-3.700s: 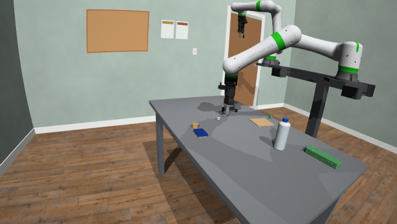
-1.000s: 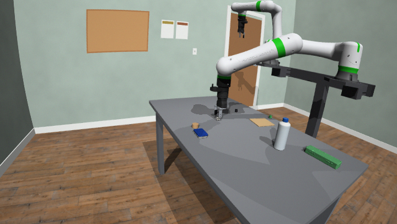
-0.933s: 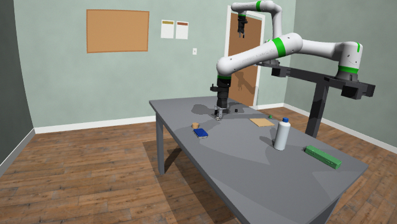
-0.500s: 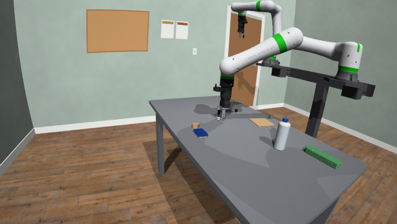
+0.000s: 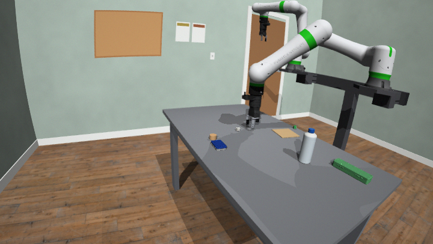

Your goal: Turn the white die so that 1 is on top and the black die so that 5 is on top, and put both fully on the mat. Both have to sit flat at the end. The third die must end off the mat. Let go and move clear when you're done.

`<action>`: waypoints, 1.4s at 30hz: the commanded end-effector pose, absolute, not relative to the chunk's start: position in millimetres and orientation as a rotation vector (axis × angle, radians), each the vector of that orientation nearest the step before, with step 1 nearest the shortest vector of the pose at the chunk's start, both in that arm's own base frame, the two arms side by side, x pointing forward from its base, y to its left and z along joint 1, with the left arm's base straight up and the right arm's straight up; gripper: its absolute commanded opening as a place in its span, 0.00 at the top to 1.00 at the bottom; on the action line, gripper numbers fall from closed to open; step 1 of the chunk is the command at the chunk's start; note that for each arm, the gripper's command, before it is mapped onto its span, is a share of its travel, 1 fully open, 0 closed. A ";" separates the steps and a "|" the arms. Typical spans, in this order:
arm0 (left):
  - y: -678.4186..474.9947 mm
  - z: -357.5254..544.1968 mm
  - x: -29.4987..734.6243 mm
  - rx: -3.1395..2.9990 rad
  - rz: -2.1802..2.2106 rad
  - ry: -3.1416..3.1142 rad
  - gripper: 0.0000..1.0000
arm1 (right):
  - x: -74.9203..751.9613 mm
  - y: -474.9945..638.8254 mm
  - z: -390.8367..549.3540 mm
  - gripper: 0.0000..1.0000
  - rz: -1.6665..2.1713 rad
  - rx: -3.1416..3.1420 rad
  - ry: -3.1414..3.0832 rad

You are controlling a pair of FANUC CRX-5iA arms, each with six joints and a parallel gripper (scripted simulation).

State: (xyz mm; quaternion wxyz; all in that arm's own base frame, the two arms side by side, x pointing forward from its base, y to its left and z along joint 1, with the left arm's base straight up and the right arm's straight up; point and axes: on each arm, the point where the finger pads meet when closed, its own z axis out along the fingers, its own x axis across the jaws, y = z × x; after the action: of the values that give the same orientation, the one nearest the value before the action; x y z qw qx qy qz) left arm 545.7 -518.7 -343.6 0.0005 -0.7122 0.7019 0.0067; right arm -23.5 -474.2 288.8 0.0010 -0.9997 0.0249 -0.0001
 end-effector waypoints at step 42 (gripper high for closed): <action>-451.1 -341.7 229.1 -2.238 0.000 2.205 0.00 | -23.6 -474.4 289.7 0.00 0.000 -3.141 0.078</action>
State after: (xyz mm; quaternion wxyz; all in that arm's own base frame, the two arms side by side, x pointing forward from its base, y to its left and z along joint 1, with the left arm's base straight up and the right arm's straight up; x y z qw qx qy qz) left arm 243.2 -453.1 -342.6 0.0001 -0.7121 0.7021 0.0015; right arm -23.5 -474.2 288.8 0.0010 -0.9997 0.0249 -0.0001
